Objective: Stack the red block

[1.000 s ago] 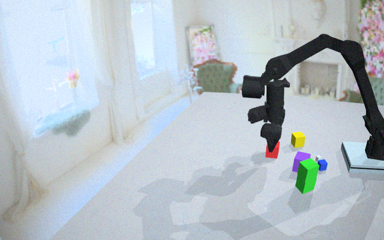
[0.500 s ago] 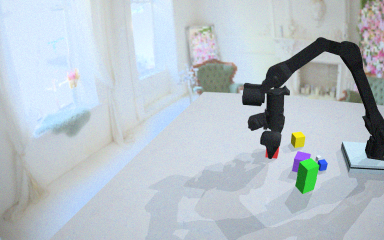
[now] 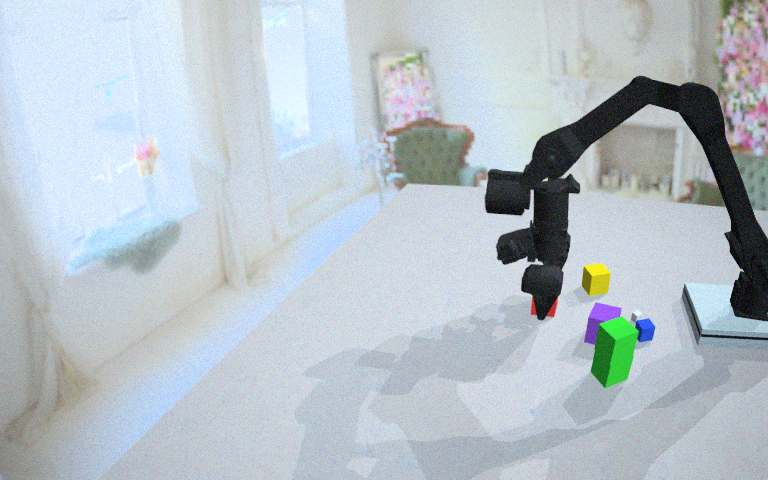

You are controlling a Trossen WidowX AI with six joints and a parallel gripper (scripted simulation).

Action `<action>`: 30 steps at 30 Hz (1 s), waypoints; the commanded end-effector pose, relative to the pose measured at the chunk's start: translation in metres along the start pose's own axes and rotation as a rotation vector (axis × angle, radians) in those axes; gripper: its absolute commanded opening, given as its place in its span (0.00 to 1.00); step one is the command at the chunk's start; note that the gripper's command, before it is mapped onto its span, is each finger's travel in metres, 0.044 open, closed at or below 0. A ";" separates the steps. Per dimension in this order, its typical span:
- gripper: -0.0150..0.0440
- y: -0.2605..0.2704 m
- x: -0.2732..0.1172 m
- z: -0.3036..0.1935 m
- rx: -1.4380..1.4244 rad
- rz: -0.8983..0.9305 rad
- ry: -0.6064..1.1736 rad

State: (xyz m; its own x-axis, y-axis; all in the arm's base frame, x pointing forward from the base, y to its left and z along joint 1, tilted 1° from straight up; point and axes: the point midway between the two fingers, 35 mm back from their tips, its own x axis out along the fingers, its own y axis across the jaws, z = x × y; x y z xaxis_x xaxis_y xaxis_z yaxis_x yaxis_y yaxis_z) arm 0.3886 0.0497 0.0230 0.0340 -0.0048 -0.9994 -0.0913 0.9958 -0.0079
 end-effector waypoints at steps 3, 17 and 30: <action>0.82 -0.001 0.000 0.000 0.000 -0.003 -0.001; 0.46 -0.001 -0.001 0.000 0.000 -0.003 -0.001; 0.25 0.000 -0.064 0.000 0.000 -0.003 -0.001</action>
State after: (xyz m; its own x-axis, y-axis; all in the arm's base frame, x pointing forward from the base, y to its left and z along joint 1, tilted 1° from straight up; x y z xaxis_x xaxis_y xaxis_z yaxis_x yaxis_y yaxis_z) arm 0.3866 0.0500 0.0737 0.0323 -0.0054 -0.9995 -0.0928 0.9956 -0.0084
